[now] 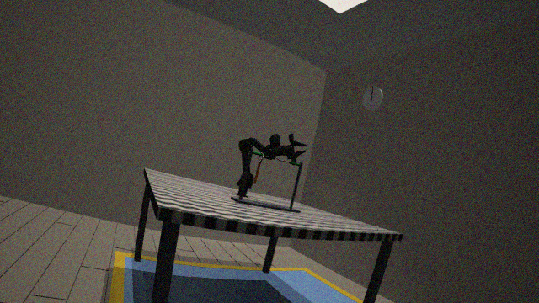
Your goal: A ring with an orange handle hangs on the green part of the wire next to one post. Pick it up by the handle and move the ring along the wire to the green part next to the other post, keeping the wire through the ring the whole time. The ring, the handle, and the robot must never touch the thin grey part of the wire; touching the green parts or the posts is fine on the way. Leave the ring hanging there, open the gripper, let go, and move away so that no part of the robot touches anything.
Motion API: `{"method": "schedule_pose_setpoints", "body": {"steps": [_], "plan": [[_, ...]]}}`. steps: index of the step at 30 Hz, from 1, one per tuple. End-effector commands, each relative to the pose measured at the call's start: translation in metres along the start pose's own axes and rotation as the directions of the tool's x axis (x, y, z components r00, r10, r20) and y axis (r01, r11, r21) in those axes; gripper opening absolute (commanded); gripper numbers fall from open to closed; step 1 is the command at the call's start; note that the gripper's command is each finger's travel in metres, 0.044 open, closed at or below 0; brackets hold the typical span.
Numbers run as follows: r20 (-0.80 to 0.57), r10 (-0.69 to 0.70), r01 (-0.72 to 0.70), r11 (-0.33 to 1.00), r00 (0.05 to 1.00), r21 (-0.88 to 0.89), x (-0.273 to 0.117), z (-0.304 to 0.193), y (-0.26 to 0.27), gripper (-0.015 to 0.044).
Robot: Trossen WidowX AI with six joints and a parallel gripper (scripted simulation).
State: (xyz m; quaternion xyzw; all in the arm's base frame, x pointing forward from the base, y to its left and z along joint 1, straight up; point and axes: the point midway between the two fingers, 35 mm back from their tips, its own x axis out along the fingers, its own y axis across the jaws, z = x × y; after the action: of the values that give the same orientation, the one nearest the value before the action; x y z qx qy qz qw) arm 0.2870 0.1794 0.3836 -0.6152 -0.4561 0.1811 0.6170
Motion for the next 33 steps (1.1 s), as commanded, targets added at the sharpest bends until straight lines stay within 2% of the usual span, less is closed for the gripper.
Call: {"method": "schedule_pose_setpoints", "body": {"steps": [1, 9, 19, 27, 33], "plan": [[-0.049, 0.071, -0.066, 0.993, 0.996, 0.097, -0.024, -0.016, 0.020, 0.0160], [-0.191, 0.174, -0.123, 0.960, 0.966, 0.253, -0.077, -0.055, 0.043, 0.0160], [-0.372, 0.280, -0.090, 0.887, 0.885, 0.453, -0.151, -0.089, 0.067, 0.0160], [-0.482, 0.378, 0.030, 0.762, 0.791, 0.647, -0.216, -0.095, 0.107, 0.0160], [-0.566, 0.434, 0.224, 0.619, 0.701, 0.753, -0.270, -0.091, 0.139, 0.0160]]}}
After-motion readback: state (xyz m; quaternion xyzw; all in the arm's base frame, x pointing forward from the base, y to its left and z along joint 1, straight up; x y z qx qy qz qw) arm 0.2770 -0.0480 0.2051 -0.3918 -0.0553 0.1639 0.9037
